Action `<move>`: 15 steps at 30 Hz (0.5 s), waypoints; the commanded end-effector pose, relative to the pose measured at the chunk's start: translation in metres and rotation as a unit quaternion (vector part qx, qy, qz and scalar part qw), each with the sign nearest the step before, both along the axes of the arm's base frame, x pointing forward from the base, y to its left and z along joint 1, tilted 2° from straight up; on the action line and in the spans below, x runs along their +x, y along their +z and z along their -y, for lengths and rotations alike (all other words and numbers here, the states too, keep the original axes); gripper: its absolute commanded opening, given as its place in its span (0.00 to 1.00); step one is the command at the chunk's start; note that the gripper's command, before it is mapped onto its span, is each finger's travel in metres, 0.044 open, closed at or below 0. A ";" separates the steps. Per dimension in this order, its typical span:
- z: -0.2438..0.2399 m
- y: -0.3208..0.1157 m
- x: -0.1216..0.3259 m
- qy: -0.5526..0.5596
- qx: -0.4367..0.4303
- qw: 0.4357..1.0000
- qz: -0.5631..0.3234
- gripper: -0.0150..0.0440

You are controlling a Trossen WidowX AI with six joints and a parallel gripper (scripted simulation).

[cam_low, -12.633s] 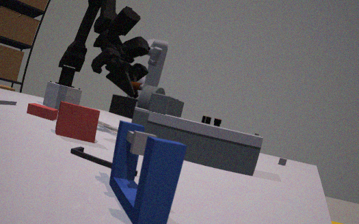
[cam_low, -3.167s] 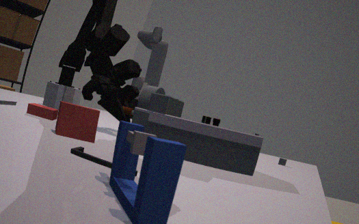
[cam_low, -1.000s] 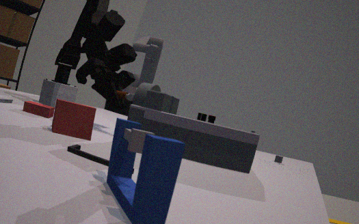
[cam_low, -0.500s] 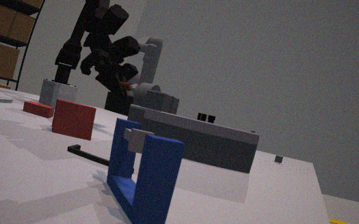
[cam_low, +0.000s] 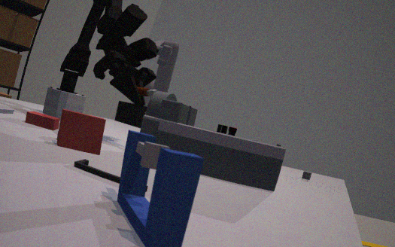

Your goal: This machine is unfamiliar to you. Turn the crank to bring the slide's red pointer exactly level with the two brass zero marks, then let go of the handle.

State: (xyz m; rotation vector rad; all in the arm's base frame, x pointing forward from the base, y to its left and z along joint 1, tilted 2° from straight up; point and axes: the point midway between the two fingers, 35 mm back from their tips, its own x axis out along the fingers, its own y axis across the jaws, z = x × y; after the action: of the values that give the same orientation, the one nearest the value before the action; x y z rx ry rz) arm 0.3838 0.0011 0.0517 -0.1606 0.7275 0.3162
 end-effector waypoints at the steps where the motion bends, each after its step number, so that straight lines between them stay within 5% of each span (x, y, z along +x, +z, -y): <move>1: -0.009 0.003 -0.003 0.004 0.005 1.000 0.001 0.25; 15: -0.017 0.001 -0.007 0.004 0.005 1.000 0.001 0.25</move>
State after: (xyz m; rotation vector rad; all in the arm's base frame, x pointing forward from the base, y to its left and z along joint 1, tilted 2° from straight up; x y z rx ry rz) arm 0.3802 0.0097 0.0525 -0.1600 0.7242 0.3072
